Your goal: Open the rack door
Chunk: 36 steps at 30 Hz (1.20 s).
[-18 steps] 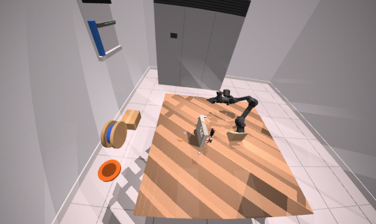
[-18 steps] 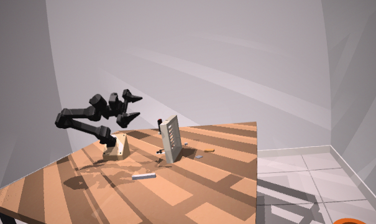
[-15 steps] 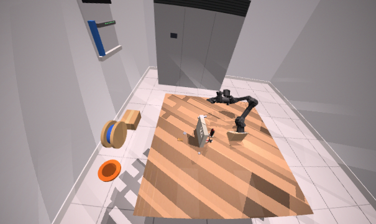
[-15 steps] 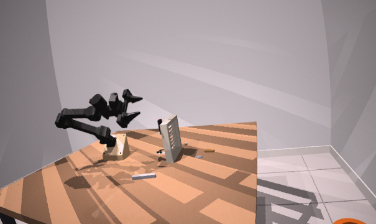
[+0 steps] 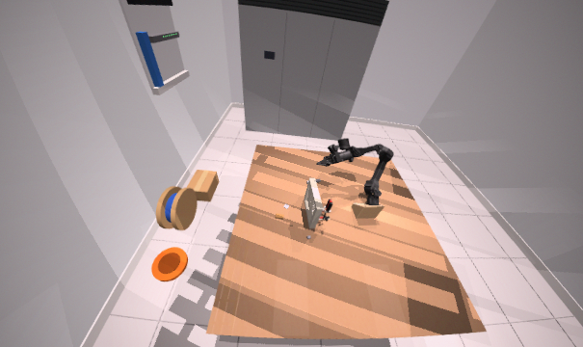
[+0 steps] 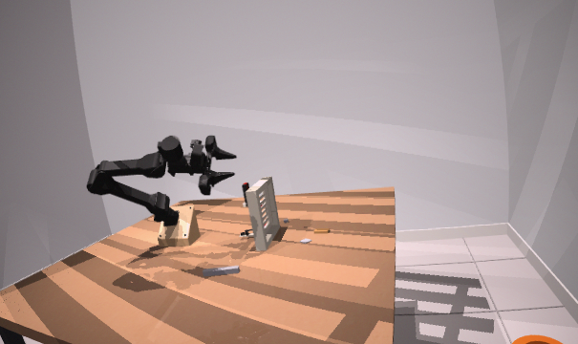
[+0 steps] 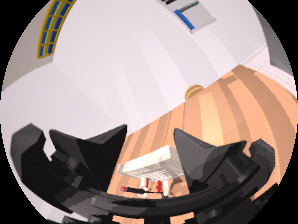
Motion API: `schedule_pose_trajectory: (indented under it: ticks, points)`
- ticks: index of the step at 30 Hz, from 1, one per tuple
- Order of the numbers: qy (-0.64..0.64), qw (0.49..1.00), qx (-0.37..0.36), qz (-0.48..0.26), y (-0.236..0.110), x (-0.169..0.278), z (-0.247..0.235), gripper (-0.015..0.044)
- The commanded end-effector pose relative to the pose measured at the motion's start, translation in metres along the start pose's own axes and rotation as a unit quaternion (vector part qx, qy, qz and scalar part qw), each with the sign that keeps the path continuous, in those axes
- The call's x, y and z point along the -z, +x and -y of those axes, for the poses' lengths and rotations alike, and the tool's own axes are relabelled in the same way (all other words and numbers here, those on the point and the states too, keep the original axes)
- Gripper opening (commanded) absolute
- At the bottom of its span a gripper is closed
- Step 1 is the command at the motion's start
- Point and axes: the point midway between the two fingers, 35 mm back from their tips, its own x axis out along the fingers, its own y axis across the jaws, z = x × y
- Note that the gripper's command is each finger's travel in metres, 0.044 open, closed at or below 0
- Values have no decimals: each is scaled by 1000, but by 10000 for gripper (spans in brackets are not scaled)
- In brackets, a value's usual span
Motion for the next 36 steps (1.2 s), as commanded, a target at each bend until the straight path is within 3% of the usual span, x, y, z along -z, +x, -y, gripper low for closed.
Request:
schedule_pose_trajectory:
  ticks: [1, 17, 36]
  points:
    - [8, 999, 8, -51, 13, 14, -8, 285]
    - [12, 969, 65, -236, 43, 75, -36, 285]
    - [-53, 900, 170, -398, 47, 137, -63, 285]
